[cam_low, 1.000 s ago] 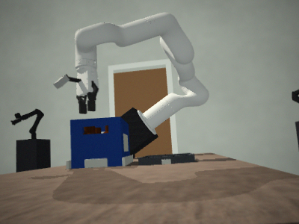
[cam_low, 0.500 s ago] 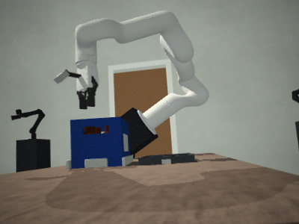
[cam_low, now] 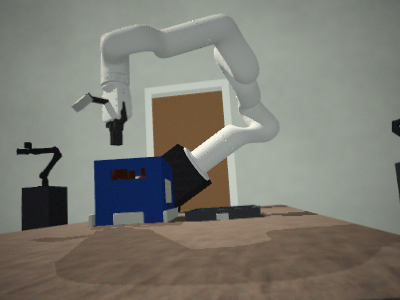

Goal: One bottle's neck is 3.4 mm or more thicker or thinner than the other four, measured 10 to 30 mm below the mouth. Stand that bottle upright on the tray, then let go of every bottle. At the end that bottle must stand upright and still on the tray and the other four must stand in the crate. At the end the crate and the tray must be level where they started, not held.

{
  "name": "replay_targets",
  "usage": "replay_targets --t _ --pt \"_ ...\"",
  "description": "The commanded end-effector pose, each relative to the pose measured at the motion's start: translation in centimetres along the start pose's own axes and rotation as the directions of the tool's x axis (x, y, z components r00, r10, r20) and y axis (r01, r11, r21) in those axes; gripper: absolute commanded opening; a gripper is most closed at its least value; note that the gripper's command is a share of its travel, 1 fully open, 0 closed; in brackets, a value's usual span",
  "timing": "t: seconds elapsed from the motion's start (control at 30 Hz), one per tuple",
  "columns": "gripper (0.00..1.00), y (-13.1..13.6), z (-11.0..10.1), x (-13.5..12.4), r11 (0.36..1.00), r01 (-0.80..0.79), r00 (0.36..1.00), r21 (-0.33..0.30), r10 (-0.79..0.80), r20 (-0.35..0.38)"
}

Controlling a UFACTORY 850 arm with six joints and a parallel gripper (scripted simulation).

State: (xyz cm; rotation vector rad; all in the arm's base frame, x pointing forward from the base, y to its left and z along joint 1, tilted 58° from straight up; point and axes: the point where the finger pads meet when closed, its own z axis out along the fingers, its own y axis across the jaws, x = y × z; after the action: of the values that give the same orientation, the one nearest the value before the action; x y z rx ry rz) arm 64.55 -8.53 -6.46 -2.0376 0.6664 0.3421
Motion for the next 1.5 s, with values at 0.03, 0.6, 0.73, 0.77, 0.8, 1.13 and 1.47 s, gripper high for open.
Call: replay_targets --t 0.03,0.6,0.73,0.77,0.8,1.13,1.47 --pt "0.0 0.0 -0.1 0.0 1.0 0.001 1.0 0.0 -0.001 -0.002" --pt "0.0 -0.1 -0.1 0.0 1.0 0.001 1.0 0.0 -0.001 -0.002" --pt "0.0 -3.4 -0.2 -3.0 1.0 0.001 1.0 0.001 -0.001 -0.002" --pt "0.0 -3.7 -0.2 -3.4 1.0 0.001 1.0 0.001 -0.001 -0.002" --pt "0.0 -4.1 -0.2 -3.9 1.0 0.001 1.0 0.001 -0.001 -0.002" --pt "0.65 -5.7 -0.1 -5.7 1.0 0.001 1.0 0.0 -0.001 -0.002" --pt "0.65 -5.7 -0.1 -5.7 1.0 0.001 1.0 0.0 -0.001 -0.002"
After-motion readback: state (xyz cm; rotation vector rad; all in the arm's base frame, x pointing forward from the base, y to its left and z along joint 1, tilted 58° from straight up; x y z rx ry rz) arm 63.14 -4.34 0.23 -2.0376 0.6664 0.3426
